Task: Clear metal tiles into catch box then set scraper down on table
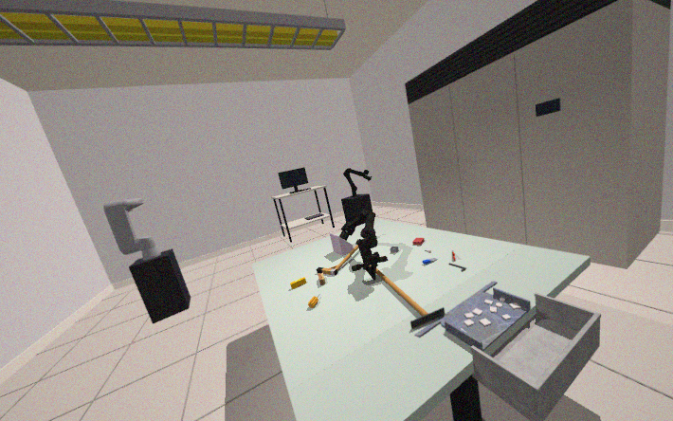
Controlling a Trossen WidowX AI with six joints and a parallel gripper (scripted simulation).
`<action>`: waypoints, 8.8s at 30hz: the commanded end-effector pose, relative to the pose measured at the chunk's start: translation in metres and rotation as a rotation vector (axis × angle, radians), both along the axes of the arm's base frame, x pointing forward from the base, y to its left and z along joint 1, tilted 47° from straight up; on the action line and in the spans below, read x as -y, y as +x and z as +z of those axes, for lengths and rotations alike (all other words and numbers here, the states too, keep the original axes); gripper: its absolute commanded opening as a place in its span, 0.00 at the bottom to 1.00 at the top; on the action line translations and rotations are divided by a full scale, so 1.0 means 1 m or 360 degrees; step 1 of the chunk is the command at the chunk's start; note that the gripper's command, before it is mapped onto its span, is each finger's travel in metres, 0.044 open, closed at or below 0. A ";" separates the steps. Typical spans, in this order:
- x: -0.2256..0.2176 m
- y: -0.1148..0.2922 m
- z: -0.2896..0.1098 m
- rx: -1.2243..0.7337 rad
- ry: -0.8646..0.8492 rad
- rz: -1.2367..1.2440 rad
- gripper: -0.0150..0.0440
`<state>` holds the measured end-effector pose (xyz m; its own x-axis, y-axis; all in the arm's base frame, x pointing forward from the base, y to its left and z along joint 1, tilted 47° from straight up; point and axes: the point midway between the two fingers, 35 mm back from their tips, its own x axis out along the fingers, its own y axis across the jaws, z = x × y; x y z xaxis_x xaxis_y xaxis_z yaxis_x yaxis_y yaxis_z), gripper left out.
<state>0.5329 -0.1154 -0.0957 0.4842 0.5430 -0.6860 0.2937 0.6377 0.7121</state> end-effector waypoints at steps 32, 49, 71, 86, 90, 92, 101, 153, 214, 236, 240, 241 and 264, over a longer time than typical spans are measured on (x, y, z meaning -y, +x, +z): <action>-0.015 0.008 0.021 -0.0007 -0.0002 -0.0008 0.25; 0.033 0.003 0.064 -0.0009 -0.0009 -0.0007 0.25; 0.057 -0.004 0.086 -0.0015 -0.0012 -0.0022 0.25; 0.057 -0.004 0.086 -0.0015 -0.0012 -0.0022 0.25; 0.057 -0.004 0.086 -0.0015 -0.0012 -0.0022 0.25; 0.057 -0.004 0.086 -0.0015 -0.0012 -0.0022 0.25; 0.057 -0.004 0.086 -0.0015 -0.0012 -0.0022 0.25; 0.057 -0.004 0.086 -0.0015 -0.0012 -0.0022 0.25; 0.057 -0.004 0.086 -0.0015 -0.0012 -0.0022 0.25; 0.057 -0.004 0.086 -0.0015 -0.0012 -0.0022 0.25; 0.057 -0.004 0.086 -0.0015 -0.0012 -0.0022 0.25; 0.057 -0.004 0.086 -0.0015 -0.0012 -0.0022 0.25; 0.057 -0.004 0.086 -0.0015 -0.0012 -0.0022 0.25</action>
